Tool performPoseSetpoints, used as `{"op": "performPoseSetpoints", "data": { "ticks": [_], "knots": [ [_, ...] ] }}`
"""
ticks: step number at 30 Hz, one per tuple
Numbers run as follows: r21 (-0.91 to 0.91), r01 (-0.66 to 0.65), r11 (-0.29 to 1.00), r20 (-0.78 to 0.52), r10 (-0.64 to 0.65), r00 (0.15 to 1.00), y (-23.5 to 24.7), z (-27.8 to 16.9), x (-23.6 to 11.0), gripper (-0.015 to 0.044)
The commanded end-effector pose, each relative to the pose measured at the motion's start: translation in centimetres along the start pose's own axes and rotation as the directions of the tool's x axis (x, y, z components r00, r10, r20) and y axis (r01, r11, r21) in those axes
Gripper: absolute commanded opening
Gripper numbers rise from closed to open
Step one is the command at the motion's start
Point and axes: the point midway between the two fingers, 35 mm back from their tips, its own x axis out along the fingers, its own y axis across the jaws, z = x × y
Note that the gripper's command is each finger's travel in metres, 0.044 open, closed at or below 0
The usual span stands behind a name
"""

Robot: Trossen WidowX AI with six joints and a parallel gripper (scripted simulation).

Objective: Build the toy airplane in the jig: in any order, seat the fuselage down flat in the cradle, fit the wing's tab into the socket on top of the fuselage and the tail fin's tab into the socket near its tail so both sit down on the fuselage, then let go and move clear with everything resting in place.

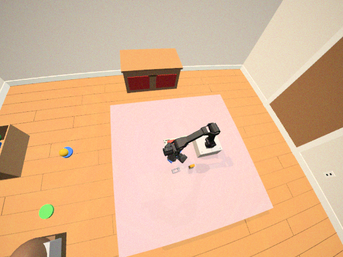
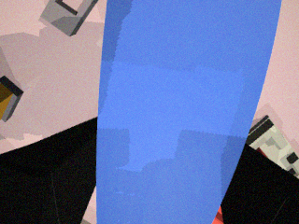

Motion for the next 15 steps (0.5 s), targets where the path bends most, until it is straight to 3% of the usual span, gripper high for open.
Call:
{"op": "performPoseSetpoints", "data": {
  "ticks": [1, 15],
  "knots": [
    [-0.058, 0.006, 0.998, 0.016, -0.005, 1.000, -0.9, -0.6, -0.2, 0.0000],
    [-0.299, 0.011, 0.954, 0.013, -0.007, 1.000, -4.0, -4.0, 0.6, 0.0000]
  ]
}}
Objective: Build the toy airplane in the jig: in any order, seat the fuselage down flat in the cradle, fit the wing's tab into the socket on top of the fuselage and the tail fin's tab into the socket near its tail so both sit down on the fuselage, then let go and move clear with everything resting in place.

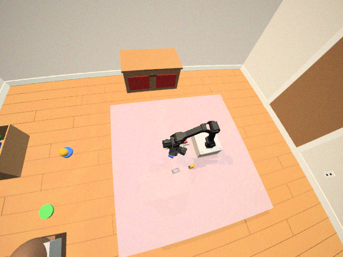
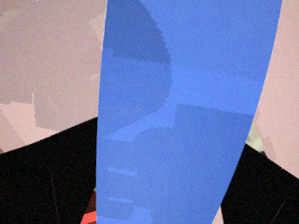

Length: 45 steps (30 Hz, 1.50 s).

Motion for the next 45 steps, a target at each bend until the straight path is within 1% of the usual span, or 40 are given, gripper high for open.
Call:
{"op": "performPoseSetpoints", "data": {
  "ticks": [1, 17, 33, 36, 43, 45],
  "knots": [
    [-0.059, 0.012, 0.998, 0.013, -0.011, 1.000, -0.6, -0.9, -0.2, 0.0000],
    [-0.340, 0.016, 0.940, 0.010, -0.013, 1.000, -2.1, -5.8, 0.7, 0.0000],
    [-0.599, 0.017, 0.801, 0.007, -0.017, 1.000, -2.9, -10.9, 1.7, 0.0000],
    [-0.620, 0.017, 0.784, 0.007, -0.017, 1.000, -2.9, -11.4, 1.7, 0.0000],
    [-0.620, 0.018, 0.784, 0.007, -0.017, 1.000, -2.9, -11.4, 1.7, 0.0184],
    [-0.620, 0.018, 0.784, 0.007, -0.017, 1.000, -2.9, -11.4, 1.7, 0.0195]
  ]
}}
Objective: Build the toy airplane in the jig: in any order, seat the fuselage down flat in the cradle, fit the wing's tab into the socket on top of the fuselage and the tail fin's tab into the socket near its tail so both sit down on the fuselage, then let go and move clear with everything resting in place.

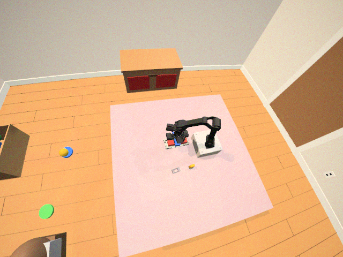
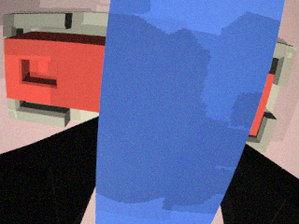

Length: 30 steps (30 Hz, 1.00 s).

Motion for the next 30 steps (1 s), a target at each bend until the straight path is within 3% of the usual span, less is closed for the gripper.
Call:
{"op": "performPoseSetpoints", "data": {
  "ticks": [1, 30],
  "knots": [
    [-0.005, 0.012, 1.000, -0.001, -0.012, 1.000, -0.1, 0.0, -0.2, 0.0195],
    [-0.005, 0.012, 1.000, -0.001, -0.012, 1.000, -0.3, 0.0, 0.6, 0.0195]
  ]
}}
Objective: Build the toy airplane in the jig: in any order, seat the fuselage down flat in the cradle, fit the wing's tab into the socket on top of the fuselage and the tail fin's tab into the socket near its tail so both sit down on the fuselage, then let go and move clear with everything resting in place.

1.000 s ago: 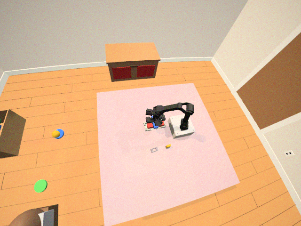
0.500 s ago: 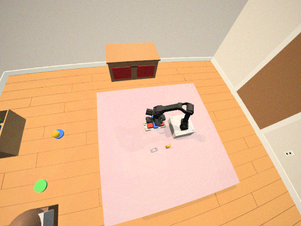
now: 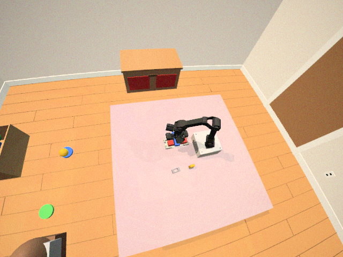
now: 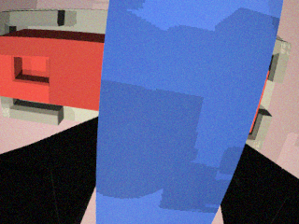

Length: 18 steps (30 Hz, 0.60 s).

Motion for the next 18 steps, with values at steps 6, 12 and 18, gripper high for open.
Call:
{"op": "performPoseSetpoints", "data": {
  "ticks": [6, 12, 18],
  "knots": [
    [-0.003, -0.003, 1.000, 0.005, 0.003, 1.000, 0.0, 0.1, 1.5, 0.0195],
    [-0.003, -0.003, 1.000, 0.005, 0.003, 1.000, 0.0, 0.1, 2.5, 0.0195],
    [-0.003, -0.003, 1.000, 0.005, 0.003, 1.000, 0.1, 0.1, 3.4, 0.0195]
  ]
}}
